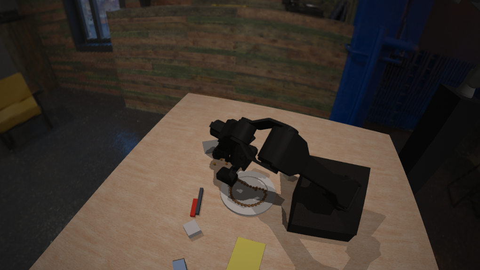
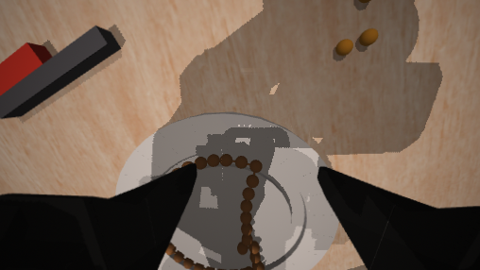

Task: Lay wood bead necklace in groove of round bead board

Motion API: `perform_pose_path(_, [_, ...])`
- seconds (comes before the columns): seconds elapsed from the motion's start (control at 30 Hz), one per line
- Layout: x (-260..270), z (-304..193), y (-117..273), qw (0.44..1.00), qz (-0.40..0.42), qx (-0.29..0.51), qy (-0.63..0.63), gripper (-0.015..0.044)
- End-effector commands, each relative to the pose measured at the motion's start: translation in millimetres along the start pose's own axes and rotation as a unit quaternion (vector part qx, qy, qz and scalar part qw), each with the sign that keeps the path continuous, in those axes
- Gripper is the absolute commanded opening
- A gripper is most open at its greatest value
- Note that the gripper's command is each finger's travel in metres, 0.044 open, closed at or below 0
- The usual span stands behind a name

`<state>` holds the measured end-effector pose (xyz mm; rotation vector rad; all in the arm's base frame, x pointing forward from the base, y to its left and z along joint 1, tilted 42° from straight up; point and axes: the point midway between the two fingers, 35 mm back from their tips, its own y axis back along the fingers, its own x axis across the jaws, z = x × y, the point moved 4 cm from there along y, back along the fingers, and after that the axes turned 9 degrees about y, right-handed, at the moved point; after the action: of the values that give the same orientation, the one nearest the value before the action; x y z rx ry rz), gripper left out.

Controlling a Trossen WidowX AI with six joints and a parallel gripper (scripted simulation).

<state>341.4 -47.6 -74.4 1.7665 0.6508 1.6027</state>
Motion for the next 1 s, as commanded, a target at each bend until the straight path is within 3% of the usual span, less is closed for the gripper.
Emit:
perform_pose_path(0.0, [-0.3,-0.1,0.2,1.000,-0.002,0.001,0.002,0.0440])
perform_pose_path(0.3, [-0.3,-0.1,0.2,1.000,-0.002,0.001,0.002,0.0440])
perform_pose_path(0.53, [4.2,-10.5,30.9,0.994,-0.003,0.001,-0.112,0.0256])
perform_pose_path(0.7, [4.4,-10.9,31.9,0.993,-0.003,0.001,-0.116,0.0125])
perform_pose_path(0.97, [4.4,-11.0,16.8,0.993,-0.002,0.001,-0.116,0.0120])
